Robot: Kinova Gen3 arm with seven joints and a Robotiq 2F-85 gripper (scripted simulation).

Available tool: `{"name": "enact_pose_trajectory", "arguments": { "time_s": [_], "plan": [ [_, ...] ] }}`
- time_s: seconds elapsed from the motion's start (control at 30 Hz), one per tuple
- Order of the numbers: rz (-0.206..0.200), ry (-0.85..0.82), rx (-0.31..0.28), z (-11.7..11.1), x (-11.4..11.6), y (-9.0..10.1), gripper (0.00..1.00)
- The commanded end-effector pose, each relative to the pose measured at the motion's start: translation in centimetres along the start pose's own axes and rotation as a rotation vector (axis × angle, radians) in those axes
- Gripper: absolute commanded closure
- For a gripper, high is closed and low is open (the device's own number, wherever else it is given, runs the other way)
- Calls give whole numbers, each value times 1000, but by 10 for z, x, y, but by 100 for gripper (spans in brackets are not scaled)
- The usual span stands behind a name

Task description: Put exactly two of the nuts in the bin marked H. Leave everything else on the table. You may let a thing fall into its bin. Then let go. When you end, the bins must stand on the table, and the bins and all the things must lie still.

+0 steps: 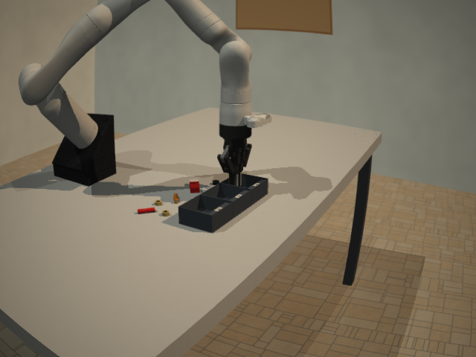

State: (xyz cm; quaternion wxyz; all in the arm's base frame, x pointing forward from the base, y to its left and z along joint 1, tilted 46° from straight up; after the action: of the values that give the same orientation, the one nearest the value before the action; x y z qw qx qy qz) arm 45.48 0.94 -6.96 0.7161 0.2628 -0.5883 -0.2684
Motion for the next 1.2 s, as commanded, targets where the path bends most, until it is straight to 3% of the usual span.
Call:
{"name": "enact_pose_trajectory", "arguments": {
  "time_s": [0.0,0.53,1.17],
  "plan": [
    [-1,0,2,-1,0,1,91],
    [-1,0,2,-1,0,1,91],
    [-1,0,2,0,0,24,91]
  ]
}}
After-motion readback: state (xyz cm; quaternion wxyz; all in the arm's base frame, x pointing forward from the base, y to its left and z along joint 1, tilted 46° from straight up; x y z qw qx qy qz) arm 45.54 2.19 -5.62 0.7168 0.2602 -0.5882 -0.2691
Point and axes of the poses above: the point where the finger pads meet when closed, its own y axis back along the fingers, its own x axis across the jaws, z = x × y, the point moved 8 cm from there along y, back along the fingers, and after that the axes turned 13 degrees about y, right-handed, at the moved point
